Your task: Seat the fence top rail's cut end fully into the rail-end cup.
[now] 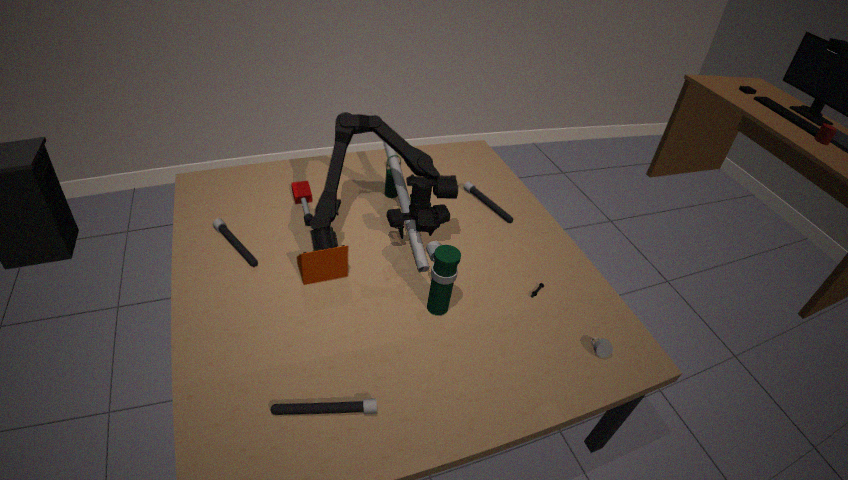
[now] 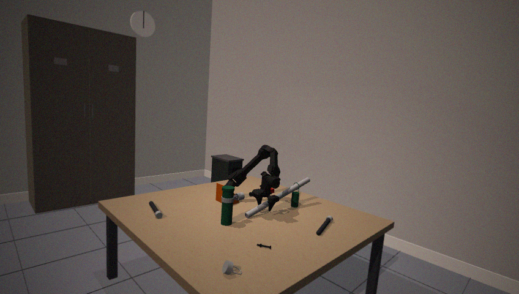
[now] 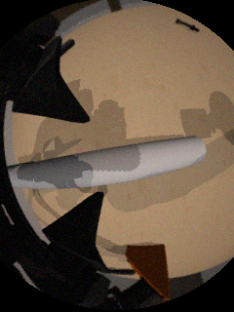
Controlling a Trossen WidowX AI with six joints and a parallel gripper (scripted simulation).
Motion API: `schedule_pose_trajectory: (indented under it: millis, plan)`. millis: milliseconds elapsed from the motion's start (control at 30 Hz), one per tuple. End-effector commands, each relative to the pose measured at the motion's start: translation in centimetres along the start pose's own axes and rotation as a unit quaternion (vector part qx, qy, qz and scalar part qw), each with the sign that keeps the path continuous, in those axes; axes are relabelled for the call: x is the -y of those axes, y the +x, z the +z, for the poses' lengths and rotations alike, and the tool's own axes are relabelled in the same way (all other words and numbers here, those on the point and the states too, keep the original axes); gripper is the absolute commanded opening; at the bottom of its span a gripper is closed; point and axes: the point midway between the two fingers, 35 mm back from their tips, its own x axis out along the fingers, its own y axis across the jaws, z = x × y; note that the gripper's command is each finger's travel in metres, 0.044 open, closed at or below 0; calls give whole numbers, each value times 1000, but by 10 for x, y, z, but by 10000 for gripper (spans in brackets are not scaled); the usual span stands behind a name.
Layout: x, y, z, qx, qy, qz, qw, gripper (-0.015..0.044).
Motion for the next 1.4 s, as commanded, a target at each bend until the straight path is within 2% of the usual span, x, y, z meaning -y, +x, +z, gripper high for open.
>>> schedule_pose_trajectory:
  millis: [0,67,367,767,933,1133,1367]
  plan:
    - [1,7,-1,-2,1,-1,1000,440]
    - [1,8,-1,-2,1,-1,1000,440]
    - [1,8,-1,-2,1,-1,1000,204]
    - [1,8,-1,-2,1,-1,1000,124]
    - [2,4,0,-2,1,-1,1000,0]
    - [1,-11,4,26,3,0,1000,0]
    - [4,-60,14,112,9,-2,994,0]
